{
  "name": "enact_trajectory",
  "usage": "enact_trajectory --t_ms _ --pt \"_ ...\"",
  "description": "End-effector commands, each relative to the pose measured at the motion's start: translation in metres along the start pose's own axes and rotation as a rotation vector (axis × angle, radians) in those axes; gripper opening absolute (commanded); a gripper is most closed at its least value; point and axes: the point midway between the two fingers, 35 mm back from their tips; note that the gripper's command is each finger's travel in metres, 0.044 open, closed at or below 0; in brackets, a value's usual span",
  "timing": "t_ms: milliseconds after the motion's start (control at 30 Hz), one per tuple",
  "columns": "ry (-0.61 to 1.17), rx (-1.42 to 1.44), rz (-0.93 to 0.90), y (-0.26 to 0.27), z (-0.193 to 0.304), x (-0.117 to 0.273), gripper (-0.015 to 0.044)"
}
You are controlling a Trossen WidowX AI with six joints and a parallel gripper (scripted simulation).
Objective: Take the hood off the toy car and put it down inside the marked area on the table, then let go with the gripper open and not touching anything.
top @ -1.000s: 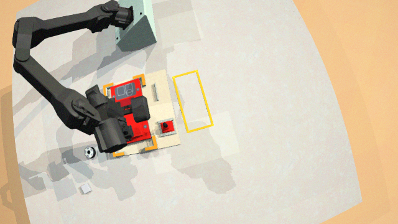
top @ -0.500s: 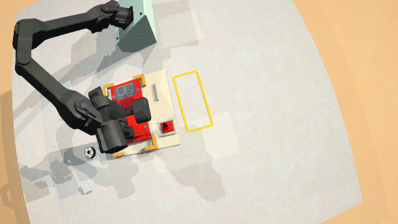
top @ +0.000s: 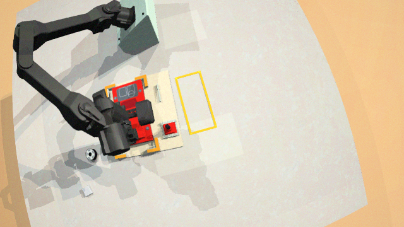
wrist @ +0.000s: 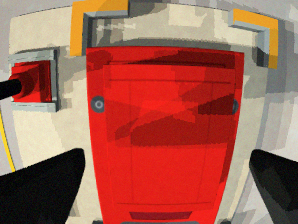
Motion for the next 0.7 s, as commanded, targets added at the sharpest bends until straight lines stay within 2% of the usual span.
enact_trajectory --t_ms 0,667 --pt "0.007 0.011 0.004 0.001 0.002 -0.005 0.044" --pt "0.008 0.011 0.005 0.001 0.002 -0.016 0.044"
Point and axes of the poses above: the point midway between the two fingers, 35 mm back from their tips, its own x axis back along the fingers, its own y axis across the jaws, z = x × y, and after that the axes turned 14 degrees about x, right-handed
